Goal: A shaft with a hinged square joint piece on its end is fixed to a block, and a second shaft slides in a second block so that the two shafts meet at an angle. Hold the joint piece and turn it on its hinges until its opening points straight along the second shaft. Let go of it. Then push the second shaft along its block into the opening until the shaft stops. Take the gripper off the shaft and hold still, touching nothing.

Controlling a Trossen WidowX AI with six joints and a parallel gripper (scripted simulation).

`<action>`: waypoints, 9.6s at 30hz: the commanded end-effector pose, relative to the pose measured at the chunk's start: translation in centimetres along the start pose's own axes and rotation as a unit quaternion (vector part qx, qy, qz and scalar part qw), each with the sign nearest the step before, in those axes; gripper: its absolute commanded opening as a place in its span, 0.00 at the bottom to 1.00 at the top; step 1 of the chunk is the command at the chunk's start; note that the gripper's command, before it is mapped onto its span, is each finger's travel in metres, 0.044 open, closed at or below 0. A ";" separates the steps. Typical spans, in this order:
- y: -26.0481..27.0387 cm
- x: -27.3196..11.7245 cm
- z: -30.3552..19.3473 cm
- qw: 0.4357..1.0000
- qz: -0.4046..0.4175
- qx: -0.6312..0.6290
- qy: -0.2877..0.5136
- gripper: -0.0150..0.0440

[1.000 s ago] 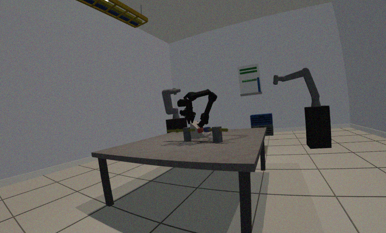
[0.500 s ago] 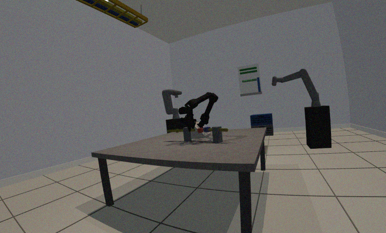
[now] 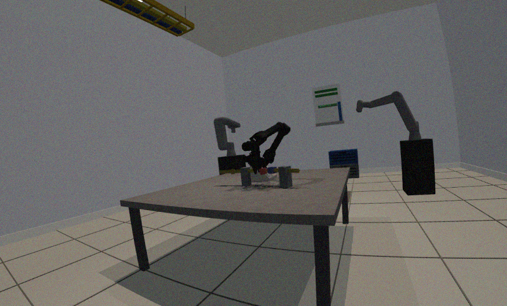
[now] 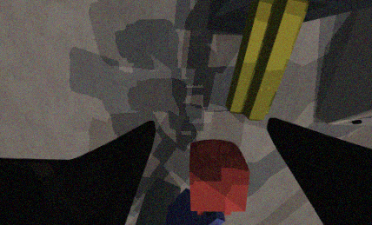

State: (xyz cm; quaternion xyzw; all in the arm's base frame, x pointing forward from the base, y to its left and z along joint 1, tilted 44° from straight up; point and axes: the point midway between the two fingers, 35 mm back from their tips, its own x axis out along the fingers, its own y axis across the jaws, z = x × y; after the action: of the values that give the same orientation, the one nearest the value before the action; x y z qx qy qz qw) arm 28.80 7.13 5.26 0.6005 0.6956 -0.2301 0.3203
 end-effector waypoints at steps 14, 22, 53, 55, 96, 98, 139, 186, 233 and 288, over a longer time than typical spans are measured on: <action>-0.3 1.3 -2.8 1.000 -0.002 0.001 0.004 1.00; -0.3 2.6 -2.9 1.000 -0.002 0.001 0.004 1.00; -0.3 3.1 -2.9 1.000 -0.002 0.001 0.005 0.56; -0.3 3.1 -2.9 1.000 -0.002 0.001 0.005 0.56; -0.3 3.1 -2.9 1.000 -0.002 0.001 0.005 0.56; -0.3 3.1 -2.9 1.000 -0.002 0.001 0.005 0.56; -0.3 3.0 -2.9 1.000 -0.002 0.000 0.003 0.50; -1.1 2.3 -2.8 0.994 -0.010 0.079 -0.071 0.25; -1.1 -0.5 -2.9 0.997 -0.001 0.081 0.004 1.00; -1.0 -13.6 -2.1 0.868 0.024 -0.495 -0.028 1.00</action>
State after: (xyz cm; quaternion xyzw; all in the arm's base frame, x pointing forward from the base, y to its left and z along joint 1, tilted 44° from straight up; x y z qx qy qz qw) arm 28.36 -0.73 16.85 0.3556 0.6887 0.1476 0.6143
